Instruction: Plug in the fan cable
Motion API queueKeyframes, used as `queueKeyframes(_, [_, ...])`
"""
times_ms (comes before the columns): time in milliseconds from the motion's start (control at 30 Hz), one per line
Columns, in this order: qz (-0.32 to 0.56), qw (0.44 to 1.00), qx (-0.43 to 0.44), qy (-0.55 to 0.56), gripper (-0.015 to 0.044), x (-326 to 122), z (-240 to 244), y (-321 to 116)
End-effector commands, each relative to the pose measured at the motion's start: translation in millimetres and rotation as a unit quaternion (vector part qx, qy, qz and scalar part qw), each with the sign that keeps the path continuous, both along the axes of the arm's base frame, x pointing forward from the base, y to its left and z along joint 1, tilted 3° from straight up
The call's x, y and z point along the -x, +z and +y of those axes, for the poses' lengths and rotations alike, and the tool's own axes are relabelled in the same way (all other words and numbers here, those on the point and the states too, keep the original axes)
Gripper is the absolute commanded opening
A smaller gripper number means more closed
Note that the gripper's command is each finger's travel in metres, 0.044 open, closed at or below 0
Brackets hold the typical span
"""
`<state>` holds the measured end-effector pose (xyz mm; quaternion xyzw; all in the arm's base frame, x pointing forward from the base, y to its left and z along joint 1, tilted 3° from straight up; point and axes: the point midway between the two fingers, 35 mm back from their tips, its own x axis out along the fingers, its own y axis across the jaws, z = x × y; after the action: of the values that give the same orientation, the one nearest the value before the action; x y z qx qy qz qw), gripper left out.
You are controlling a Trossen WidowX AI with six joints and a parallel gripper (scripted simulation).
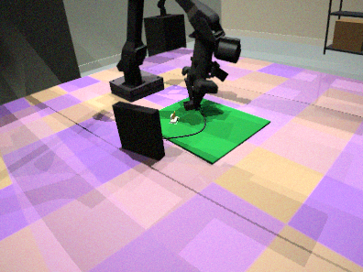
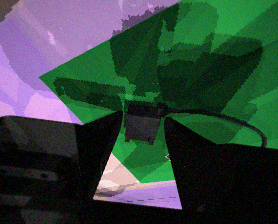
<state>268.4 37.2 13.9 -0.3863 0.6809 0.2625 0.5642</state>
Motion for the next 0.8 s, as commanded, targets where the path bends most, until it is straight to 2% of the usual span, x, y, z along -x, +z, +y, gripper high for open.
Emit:
queueKeyframes(0, [0.004, 1.000, 0.002, 0.002, 0.0210, 2, -1, -5])
queueKeyframes(67, [0.004, 1.000, 0.002, 0.002, 0.0210, 2, -1, -5])
queueKeyframes(200, [0.001, 1.000, 0.000, 0.000, 0.0105, 1, 0, -2])
queueKeyframes(533, [0.001, 1.000, 0.000, 0.000, 0.0038, 1, 0, -2])
queueKeyframes(600, [0.002, 1.000, 0.000, 0.000, 0.0000, 0, 0, 0])
queueKeyframes(767, [0.002, 1.000, 0.001, 0.000, 0.0000, 0, 1, 14])
